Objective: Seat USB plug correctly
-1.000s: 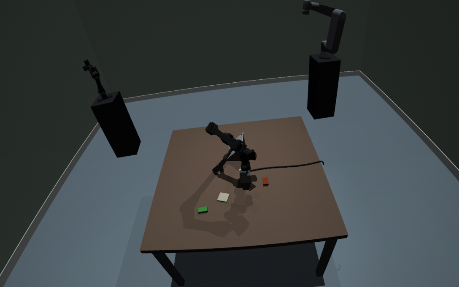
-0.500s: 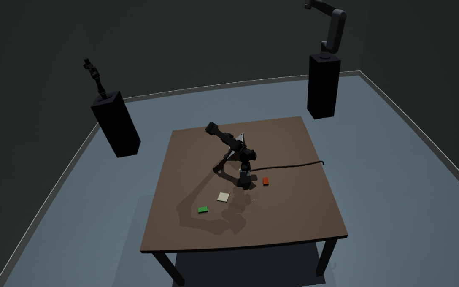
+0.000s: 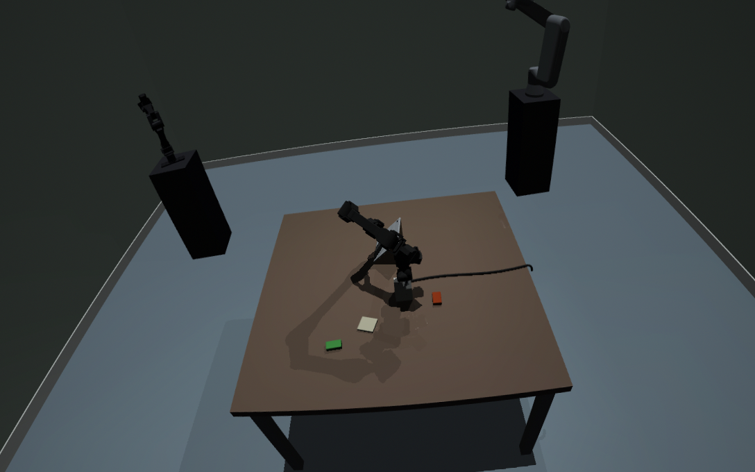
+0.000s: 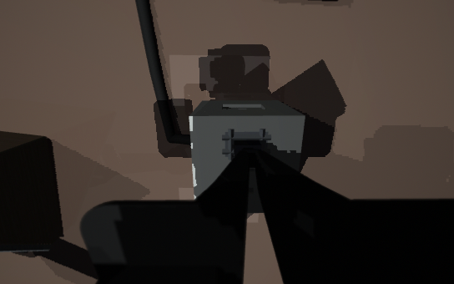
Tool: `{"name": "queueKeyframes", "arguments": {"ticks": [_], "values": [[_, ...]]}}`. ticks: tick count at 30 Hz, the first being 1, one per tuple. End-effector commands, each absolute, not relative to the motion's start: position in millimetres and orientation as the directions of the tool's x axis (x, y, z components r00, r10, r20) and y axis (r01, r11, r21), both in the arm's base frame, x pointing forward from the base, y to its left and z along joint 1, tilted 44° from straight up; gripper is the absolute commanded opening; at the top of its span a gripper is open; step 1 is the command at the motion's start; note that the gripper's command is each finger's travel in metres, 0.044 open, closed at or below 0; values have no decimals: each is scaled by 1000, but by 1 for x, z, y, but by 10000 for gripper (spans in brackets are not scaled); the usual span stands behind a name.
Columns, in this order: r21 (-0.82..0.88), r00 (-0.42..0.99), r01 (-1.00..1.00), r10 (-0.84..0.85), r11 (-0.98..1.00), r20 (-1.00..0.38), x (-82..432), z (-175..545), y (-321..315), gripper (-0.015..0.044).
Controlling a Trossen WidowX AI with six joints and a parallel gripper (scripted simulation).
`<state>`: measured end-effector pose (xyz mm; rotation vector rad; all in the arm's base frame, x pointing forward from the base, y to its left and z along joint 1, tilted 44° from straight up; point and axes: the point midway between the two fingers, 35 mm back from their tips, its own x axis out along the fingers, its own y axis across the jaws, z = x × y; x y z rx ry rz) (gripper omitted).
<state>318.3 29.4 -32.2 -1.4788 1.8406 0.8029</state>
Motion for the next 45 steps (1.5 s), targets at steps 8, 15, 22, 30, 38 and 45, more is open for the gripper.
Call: {"name": "queueKeyframes", "arguments": {"ticks": [8, 15, 22, 30, 38, 45], "values": [[68, -162, -982, -595, 178, -788, 318, -33, 28, 0], [68, -162, -982, -595, 178, -788, 318, -34, 28, 0], [68, -162, -982, -595, 178, -787, 318, -35, 27, 0], [68, -162, -982, -595, 178, -787, 318, -35, 26, 0], [68, -162, -982, -595, 178, -787, 318, -36, 26, 0], [68, -162, -982, -595, 178, -787, 318, -37, 25, 0]]}}
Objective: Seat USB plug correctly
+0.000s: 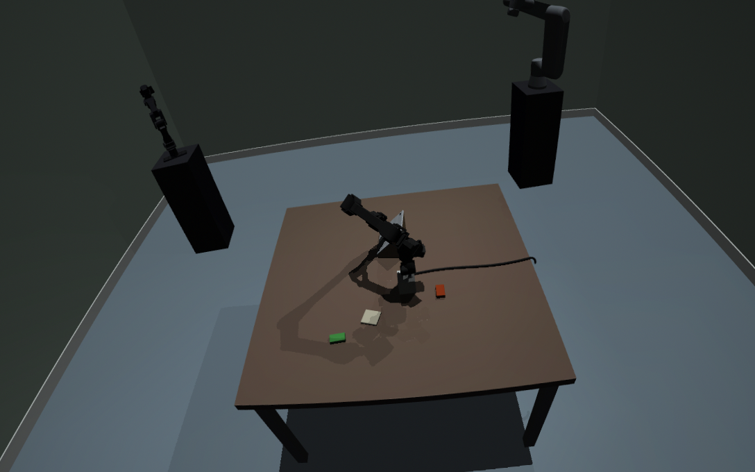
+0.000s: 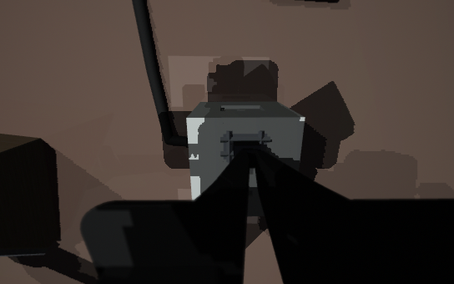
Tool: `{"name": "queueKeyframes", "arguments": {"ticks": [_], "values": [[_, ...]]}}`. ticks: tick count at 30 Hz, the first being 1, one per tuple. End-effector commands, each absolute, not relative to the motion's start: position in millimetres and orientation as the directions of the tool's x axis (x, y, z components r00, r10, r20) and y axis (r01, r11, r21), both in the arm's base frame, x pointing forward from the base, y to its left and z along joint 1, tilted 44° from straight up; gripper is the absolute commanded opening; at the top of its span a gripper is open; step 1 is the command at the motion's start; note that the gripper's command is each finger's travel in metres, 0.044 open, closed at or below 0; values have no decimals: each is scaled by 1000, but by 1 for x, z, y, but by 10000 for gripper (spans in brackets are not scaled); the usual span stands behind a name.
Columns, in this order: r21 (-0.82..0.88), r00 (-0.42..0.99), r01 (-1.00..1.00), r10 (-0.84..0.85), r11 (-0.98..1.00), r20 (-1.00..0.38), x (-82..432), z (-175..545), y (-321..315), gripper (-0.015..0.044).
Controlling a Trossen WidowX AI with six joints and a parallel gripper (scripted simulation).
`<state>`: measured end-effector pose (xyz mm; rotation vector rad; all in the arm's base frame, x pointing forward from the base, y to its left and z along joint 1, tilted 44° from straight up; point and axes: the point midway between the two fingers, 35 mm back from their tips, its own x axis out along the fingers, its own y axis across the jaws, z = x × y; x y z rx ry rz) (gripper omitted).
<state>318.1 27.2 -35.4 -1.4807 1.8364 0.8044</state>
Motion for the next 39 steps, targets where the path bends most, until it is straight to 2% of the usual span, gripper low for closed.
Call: {"name": "queueKeyframes", "arguments": {"ticks": [1, 35, 39], "values": [[68, -162, -982, -595, 178, -787, 318, -37, 25, 0], [68, -162, -982, -595, 178, -787, 318, -37, 25, 0], [67, -161, -982, -591, 177, -791, 318, -36, 27, 95]]}}
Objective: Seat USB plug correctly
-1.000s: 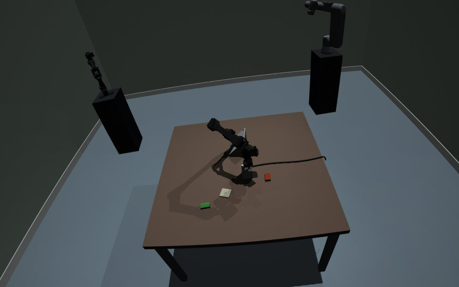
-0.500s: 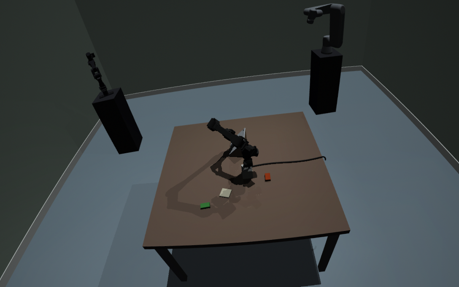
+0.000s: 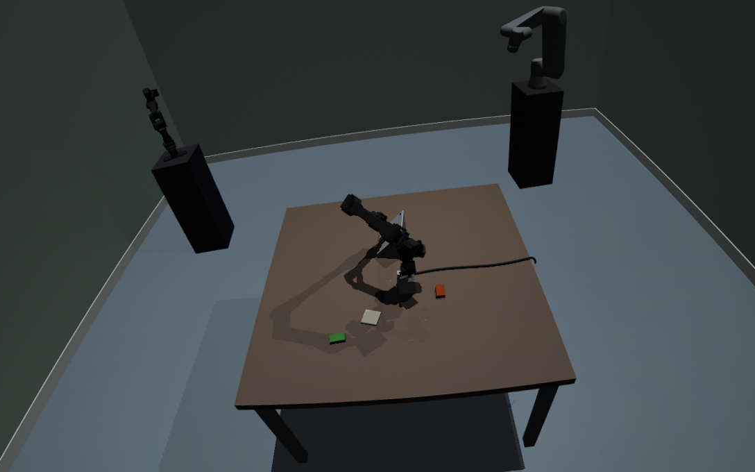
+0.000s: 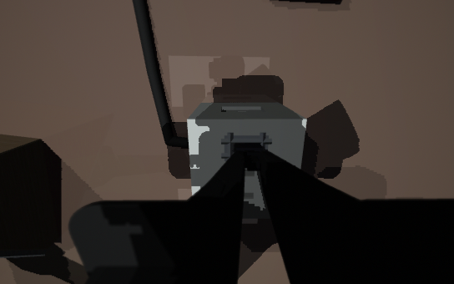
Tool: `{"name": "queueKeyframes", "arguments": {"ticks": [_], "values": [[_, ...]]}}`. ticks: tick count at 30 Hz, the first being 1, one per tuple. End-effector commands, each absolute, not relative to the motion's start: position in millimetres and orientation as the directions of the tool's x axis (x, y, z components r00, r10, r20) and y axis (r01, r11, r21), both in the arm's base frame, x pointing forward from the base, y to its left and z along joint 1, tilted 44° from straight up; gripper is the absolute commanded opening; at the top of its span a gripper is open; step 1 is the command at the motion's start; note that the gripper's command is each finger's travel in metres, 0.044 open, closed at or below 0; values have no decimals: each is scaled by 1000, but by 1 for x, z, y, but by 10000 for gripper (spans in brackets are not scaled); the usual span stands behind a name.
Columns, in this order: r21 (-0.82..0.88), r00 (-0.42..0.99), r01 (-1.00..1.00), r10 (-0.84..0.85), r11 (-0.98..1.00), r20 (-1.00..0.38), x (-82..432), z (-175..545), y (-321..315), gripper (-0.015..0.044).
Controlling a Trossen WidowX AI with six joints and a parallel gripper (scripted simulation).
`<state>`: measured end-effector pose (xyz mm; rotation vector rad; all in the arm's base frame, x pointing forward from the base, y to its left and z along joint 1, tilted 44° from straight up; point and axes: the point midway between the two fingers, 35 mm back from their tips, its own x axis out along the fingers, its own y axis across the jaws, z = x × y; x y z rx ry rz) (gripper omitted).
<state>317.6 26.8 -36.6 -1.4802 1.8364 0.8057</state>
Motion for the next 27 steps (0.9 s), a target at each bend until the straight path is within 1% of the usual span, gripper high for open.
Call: {"name": "queueKeyframes", "arguments": {"ticks": [1, 27], "values": [[67, -161, -982, -591, 177, -791, 318, -36, 27, 95], [68, -162, -982, -590, 179, -791, 320, -30, 33, 95]]}}
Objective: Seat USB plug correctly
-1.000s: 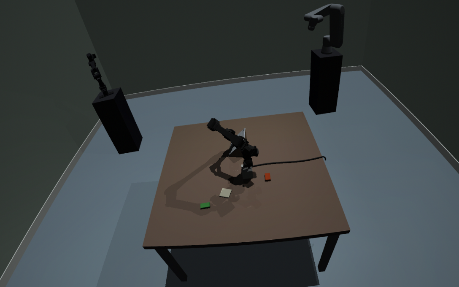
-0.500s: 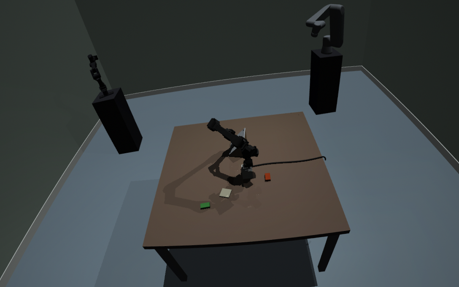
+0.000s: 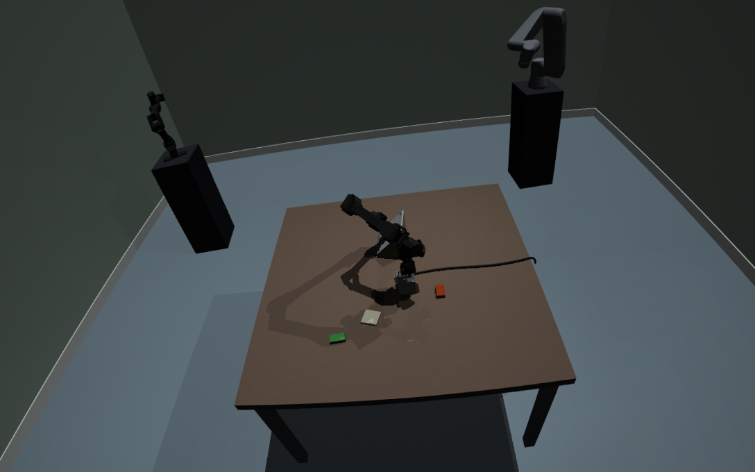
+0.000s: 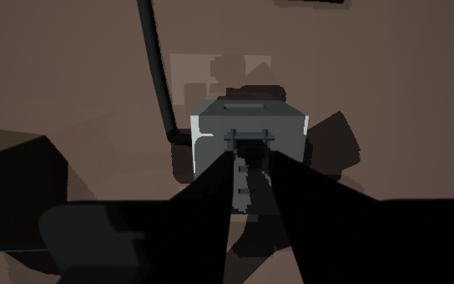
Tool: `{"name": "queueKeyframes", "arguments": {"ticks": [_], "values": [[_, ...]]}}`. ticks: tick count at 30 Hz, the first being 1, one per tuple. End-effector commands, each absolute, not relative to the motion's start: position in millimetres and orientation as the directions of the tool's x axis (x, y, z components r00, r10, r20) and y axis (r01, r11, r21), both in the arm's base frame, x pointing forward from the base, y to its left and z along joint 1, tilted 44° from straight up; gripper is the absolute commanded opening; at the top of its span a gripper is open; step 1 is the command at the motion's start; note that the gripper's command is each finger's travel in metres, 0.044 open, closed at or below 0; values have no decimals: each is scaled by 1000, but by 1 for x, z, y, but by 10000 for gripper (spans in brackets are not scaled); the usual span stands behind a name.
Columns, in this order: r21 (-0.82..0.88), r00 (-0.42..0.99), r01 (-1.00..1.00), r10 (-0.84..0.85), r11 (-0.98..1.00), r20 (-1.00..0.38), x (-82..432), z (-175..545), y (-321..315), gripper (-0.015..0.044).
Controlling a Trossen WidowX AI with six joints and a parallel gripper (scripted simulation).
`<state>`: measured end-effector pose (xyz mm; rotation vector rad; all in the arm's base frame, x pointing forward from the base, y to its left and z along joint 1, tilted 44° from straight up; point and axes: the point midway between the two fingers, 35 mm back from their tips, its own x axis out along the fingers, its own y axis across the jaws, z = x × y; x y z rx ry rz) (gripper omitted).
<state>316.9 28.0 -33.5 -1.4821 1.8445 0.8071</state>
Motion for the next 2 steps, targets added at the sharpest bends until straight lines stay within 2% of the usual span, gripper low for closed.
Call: {"name": "queueKeyframes", "arguments": {"ticks": [1, 2], "values": [[68, -162, -982, -590, 179, -791, 320, -29, 33, 95], [68, -162, -982, -590, 179, -791, 320, -29, 34, 95]]}}
